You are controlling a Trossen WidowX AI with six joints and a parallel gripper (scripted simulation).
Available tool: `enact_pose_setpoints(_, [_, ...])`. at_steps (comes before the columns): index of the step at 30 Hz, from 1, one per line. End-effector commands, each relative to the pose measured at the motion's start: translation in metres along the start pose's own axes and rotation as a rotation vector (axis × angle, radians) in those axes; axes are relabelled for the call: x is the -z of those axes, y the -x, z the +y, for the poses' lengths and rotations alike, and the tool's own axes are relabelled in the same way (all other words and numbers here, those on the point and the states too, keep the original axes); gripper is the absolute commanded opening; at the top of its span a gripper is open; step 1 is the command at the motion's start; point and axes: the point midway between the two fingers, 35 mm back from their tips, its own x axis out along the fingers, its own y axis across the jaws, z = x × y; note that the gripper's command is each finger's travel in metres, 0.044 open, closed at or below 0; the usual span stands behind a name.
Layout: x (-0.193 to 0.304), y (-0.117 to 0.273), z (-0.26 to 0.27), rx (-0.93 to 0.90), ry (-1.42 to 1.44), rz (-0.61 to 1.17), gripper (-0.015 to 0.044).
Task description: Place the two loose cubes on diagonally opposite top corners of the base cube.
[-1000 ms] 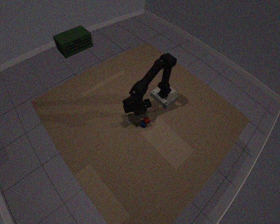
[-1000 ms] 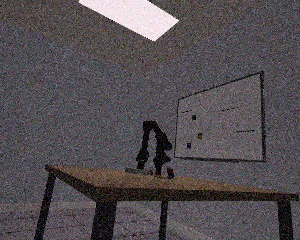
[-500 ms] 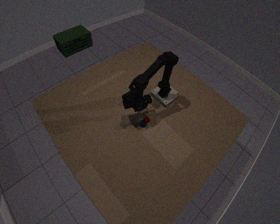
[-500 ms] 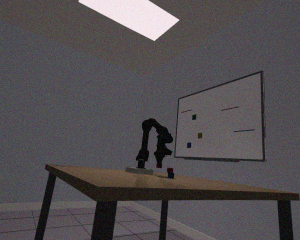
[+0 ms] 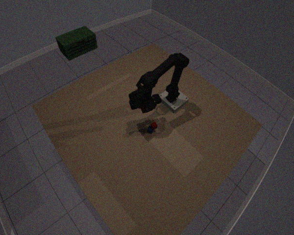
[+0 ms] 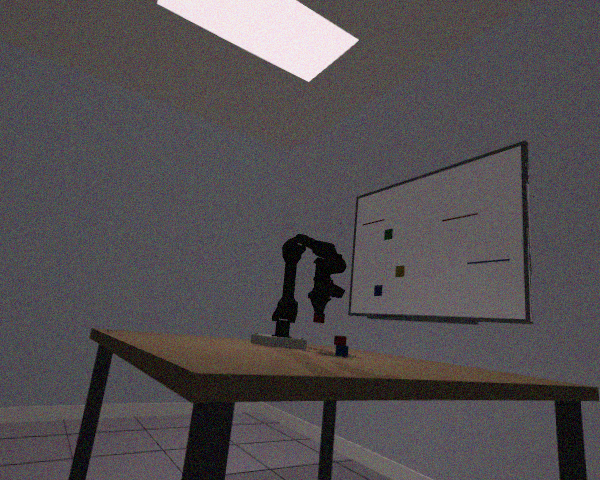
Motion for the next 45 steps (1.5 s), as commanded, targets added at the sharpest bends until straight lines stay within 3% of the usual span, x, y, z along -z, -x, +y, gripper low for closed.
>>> enact_pose_setpoints(1, [-0.001, 0.003, 0.001, -0.003, -0.015, -0.001, 0.0105])
enact_pose_setpoints(45, [-0.088, -0.006, -0.002, -0.008, -1.286, -0.005, 0.0105])
